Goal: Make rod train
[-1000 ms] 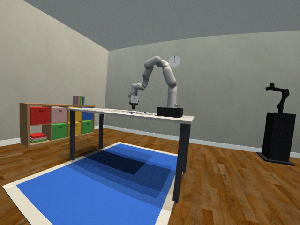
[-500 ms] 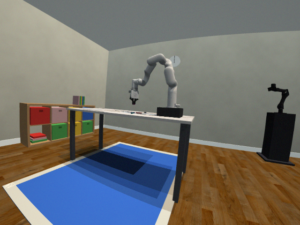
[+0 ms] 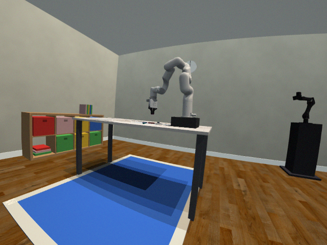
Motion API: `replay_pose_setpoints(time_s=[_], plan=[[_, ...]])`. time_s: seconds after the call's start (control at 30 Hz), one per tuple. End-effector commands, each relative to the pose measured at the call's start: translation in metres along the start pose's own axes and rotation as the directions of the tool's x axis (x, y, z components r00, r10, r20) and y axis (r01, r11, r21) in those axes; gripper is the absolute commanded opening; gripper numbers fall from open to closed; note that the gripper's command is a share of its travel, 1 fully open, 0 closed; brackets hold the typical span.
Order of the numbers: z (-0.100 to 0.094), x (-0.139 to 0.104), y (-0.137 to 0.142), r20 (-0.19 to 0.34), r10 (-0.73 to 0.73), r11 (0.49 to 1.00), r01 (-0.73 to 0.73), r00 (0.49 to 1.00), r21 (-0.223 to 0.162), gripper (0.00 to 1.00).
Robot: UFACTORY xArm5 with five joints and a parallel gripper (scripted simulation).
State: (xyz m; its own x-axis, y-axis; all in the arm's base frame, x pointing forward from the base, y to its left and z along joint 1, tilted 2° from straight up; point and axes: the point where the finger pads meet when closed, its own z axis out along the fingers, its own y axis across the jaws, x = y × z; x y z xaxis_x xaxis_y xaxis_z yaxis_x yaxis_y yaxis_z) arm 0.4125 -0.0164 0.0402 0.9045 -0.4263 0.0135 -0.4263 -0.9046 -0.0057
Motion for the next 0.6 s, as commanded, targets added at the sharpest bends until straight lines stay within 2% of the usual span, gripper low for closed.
replay_pose_setpoints(time_s=[0.0,0.57], plan=[[-0.0034,-0.0046,0.0160,-0.014,-0.024,1.000,0.024,1.000,0.005,0.04],[0.0015,-0.0045,0.0161,-0.014,-0.024,1.000,0.024,1.000,0.005,0.04]])
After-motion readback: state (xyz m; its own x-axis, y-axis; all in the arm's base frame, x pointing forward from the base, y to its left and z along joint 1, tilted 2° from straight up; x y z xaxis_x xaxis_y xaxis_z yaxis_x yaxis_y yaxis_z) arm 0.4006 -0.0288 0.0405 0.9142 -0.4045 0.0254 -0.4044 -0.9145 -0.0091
